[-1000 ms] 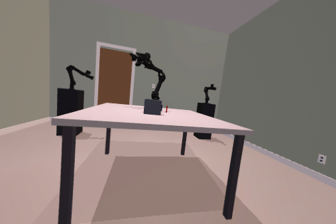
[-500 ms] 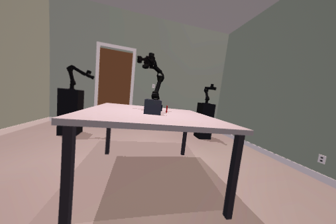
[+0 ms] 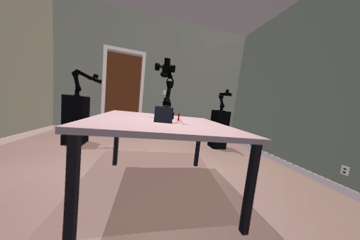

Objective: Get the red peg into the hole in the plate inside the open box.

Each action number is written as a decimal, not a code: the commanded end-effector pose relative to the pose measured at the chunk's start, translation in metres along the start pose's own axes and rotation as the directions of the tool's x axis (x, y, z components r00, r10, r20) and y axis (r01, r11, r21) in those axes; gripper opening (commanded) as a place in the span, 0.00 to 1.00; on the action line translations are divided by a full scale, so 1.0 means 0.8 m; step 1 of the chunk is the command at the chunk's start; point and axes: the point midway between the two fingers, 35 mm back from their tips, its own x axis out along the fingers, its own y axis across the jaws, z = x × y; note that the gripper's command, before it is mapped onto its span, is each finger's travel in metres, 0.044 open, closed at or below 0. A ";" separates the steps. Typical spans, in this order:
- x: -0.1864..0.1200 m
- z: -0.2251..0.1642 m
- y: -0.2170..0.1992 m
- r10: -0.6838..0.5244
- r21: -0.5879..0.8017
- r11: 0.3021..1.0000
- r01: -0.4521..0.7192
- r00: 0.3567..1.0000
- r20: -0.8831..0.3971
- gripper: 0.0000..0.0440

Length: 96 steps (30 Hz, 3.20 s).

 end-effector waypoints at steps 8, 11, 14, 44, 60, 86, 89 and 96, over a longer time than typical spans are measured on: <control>-0.016 0.035 -0.083 -0.207 -0.110 0.969 0.220 0.971 0.118 1.00; -0.023 0.047 -0.105 -0.262 -0.146 0.948 0.284 0.952 0.156 1.00; -0.031 0.061 -0.126 -0.313 -0.181 0.919 0.349 0.929 0.199 1.00; -0.152 0.252 -0.255 -0.501 -0.350 0.287 0.892 0.451 0.739 0.96; -0.211 0.340 -0.255 -0.330 -0.206 -0.085 0.975 0.168 0.929 1.00; -0.242 0.464 -0.219 -0.016 0.022 -0.405 0.914 -0.031 0.999 1.00; -0.240 0.477 -0.216 0.001 0.028 -0.419 0.908 -0.031 1.000 1.00; -0.236 0.506 -0.212 0.026 0.028 -0.435 0.900 -0.019 0.999 0.97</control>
